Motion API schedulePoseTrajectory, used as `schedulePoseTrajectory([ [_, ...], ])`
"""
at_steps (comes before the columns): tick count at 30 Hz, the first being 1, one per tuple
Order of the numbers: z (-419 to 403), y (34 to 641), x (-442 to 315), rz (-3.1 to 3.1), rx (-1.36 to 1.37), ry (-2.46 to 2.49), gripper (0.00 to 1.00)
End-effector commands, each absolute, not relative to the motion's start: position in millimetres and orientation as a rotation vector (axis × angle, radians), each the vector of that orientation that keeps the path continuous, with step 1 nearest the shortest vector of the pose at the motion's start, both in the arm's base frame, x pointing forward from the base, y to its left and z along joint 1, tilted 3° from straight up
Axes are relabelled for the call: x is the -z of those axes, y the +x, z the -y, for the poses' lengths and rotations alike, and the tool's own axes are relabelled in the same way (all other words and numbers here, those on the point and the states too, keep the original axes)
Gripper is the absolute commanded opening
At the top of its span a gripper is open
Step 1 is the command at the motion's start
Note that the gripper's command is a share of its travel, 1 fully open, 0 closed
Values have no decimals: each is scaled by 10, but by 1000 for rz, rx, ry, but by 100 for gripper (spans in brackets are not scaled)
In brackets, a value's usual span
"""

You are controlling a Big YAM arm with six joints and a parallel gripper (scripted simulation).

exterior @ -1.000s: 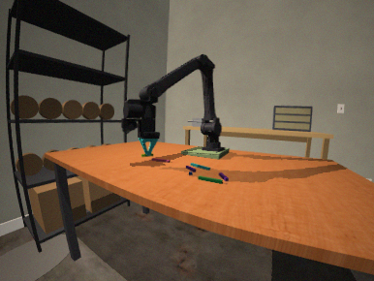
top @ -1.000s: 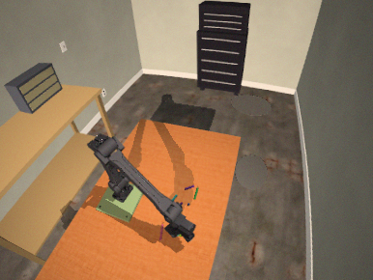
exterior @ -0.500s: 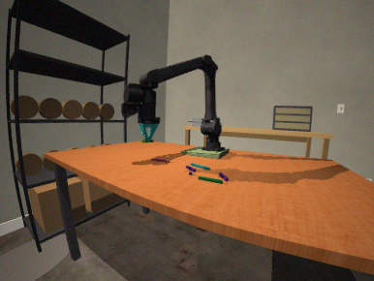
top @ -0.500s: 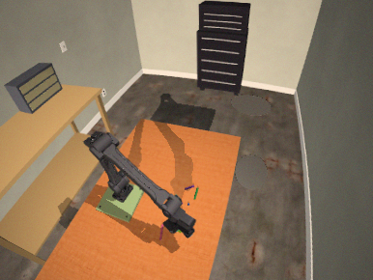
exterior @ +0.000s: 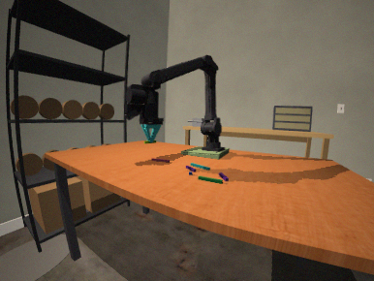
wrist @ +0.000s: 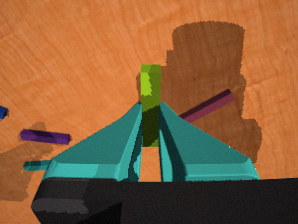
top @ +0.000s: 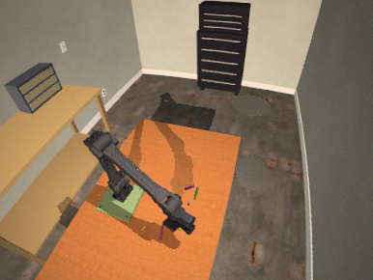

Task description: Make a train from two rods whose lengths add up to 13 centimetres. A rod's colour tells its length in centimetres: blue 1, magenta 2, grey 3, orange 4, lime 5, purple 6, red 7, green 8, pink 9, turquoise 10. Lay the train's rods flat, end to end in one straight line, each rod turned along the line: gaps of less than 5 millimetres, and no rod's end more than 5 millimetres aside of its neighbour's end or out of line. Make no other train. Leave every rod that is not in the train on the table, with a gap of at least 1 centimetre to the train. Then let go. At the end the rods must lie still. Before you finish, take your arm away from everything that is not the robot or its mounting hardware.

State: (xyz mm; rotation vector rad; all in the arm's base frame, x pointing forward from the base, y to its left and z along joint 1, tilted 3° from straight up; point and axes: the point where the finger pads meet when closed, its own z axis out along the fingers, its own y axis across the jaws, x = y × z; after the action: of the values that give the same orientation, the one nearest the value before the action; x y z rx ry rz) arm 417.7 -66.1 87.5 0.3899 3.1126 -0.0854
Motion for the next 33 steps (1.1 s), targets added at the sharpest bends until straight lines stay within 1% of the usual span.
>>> schedulePoseTrajectory([
  [1,576,4236,-1022,-3087,87,162,4],
  [4,575,4227,-1022,-3091,87,162,4],
  [5,554,4193,-935,-3118,86,54,4],
  [6,586,4185,-902,-3127,85,66,4],
  [7,502,4184,-1017,-3095,91,-77,4],
  [9,501,4178,-1017,-3098,91,-77,4],
  [10,517,4341,-1110,-3071,95,-75,4],
  [11,553,4366,-1110,-3070,96,-64,4],
  [12,461,4158,-1014,-3090,94,-214,4],
  [15,478,4123,-906,-3127,86,-211,4],
  [16,416,4113,-1010,-3084,95,-360,4],
  [18,416,4109,-980,-3093,92,-361,4],
  [19,456,4251,-1065,-3069,99,-347,4],
  [21,456,4251,-1065,-3069,99,-347,4],
  [22,373,4088,-1007,-3062,98,-509,4],
  [24,372,4073,-1006,-3068,95,-510,4],
  [26,405,4199,-1017,-3064,98,-500,4],
  [27,329,4049,-1002,-3038,99,-660,4],
  [29,328,4038,-998,-3044,96,-661,4],
  [31,395,4164,-996,-3046,98,-639,4],
  [32,286,4014,-998,-3006,100,-807,4],
  [33,286,4008,-997,-3008,99,-808,4],
])
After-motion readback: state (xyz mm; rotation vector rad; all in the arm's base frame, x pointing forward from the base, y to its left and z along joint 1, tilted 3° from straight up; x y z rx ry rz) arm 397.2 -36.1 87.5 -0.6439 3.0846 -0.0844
